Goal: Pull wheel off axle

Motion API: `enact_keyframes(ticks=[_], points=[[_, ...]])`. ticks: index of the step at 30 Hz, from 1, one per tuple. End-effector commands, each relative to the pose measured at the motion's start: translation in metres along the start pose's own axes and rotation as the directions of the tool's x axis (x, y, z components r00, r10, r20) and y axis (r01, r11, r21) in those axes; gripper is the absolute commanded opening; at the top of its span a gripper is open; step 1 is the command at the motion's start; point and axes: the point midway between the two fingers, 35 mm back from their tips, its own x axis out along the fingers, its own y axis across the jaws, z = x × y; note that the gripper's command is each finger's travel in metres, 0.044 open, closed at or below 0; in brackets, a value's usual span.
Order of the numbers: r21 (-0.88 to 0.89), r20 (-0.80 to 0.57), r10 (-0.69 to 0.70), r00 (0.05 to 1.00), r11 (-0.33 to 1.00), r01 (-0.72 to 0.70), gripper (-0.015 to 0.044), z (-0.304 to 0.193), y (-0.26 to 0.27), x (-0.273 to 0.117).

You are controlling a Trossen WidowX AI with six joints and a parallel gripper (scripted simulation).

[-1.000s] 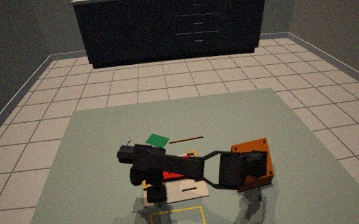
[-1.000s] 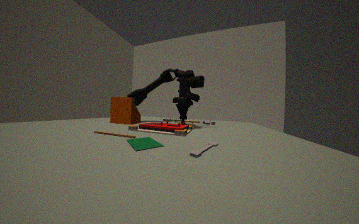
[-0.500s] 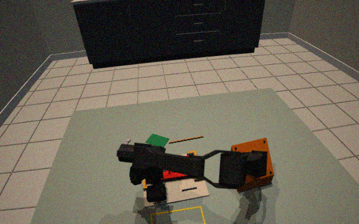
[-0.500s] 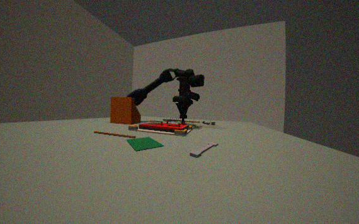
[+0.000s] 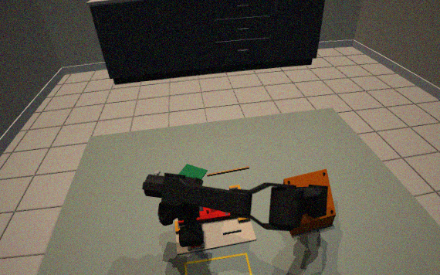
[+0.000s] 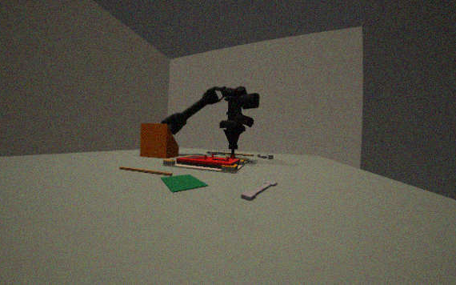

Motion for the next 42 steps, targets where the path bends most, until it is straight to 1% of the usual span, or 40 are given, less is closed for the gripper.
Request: enact_keyframes(ticks=[1,25,36,37,38,42], points=[[-0.003,0.001,-0.006,1.000,1.000,0.006,0.0000,0.000,-0.001,-0.003],[-0.002,0.001,-0.005,1.000,1.000,0.005,0.0000,0.000,-0.001,-0.012],[-0.002,0.001,-0.006,1.000,1.000,0.006,0.0000,-0.001,0.001,-0.044],[-0.002,0.001,-0.006,1.000,1.000,0.006,0.0000,-0.001,0.001,-0.045],[0.003,0.001,0.001,1.000,1.000,-0.001,0.0000,-0.002,0.001,-0.036],[0.003,0.000,0.000,1.000,1.000,0.000,0.0000,-0.005,0.011,-0.037]])
